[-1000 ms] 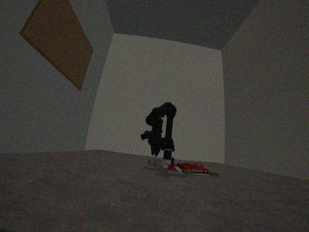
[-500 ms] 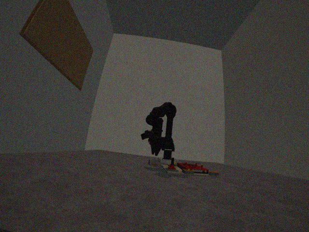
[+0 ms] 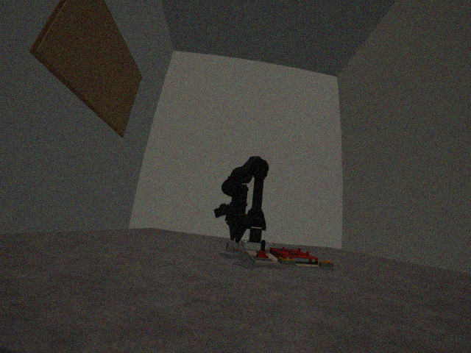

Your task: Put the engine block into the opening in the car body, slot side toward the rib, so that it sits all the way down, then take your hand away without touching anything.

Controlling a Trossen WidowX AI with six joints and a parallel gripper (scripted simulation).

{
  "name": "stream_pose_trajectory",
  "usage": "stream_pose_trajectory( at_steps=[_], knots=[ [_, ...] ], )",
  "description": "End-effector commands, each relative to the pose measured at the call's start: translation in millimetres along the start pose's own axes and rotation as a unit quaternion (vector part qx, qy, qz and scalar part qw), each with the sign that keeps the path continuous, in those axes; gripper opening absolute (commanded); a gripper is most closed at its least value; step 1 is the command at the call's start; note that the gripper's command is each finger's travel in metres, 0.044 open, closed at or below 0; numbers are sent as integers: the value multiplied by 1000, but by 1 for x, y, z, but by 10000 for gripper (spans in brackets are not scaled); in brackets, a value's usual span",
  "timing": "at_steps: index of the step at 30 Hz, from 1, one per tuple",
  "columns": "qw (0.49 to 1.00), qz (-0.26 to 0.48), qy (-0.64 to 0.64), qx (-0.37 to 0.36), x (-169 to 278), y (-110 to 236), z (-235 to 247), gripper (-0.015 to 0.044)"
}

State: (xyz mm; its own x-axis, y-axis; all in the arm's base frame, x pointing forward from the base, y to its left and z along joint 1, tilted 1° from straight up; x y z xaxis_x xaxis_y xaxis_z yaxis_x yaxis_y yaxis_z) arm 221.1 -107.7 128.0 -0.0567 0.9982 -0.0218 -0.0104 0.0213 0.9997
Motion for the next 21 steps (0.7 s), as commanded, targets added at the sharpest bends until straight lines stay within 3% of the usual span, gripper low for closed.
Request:
stream_pose_trajectory(
  at_steps=[1, 9, 20, 21],
  knots=[
    [1000, 0, -3, 4, 0, -8, 0, 440],
    [1000, 0, -3, 4, 0, -18, -1, 440],
    [1000, 0, -3, 4, 0, -18, -1, 151],
    [1000, 0, -3, 4, 0, -18, -1, 145]
  ],
)
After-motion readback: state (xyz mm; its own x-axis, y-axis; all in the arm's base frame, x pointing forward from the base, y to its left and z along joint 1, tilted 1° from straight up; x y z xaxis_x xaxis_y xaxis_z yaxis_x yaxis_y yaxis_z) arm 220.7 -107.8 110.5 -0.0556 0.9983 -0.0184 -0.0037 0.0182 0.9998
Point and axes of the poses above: the point midway between the two fingers, 35 mm back from their tips, its own y axis back along the fingers, its own z axis across the jaws, x = y × z, the point moved 8 cm from there along y, back along the fingers, and after that the axes turned 6 degrees about -y, right-handed, at the moved point
